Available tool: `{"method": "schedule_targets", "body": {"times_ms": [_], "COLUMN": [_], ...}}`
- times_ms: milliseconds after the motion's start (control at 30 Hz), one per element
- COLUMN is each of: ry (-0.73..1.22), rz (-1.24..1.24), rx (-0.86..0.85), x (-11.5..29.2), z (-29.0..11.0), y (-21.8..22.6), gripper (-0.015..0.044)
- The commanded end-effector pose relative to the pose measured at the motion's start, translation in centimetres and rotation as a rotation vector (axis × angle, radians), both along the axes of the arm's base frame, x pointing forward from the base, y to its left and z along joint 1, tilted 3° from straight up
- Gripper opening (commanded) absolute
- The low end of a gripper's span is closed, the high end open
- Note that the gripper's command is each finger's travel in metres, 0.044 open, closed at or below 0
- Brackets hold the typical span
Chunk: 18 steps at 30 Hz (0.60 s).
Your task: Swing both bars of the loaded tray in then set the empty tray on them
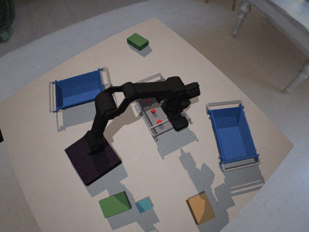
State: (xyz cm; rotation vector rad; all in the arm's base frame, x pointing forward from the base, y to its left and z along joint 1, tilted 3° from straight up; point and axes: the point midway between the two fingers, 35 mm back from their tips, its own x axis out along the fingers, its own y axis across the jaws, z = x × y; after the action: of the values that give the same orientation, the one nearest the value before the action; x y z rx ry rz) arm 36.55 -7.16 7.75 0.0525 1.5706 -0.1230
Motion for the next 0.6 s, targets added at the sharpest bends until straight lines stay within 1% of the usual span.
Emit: {"method": "schedule_targets", "body": {"times_ms": [0,333,433,567], "ry": [-0.001,-0.001,-0.001,-0.001], "rz": [0.000,0.000,0.000,0.000], "rx": [0.000,0.000,0.000,0.000], "x": [0.0,0.1,0.2,0.2], "z": [0.0,0.2,2.0,6.3], "y": [0.0,0.0,0.1,0.3], "gripper": [0.0082,0.0082,0.0082,0.0082]}}
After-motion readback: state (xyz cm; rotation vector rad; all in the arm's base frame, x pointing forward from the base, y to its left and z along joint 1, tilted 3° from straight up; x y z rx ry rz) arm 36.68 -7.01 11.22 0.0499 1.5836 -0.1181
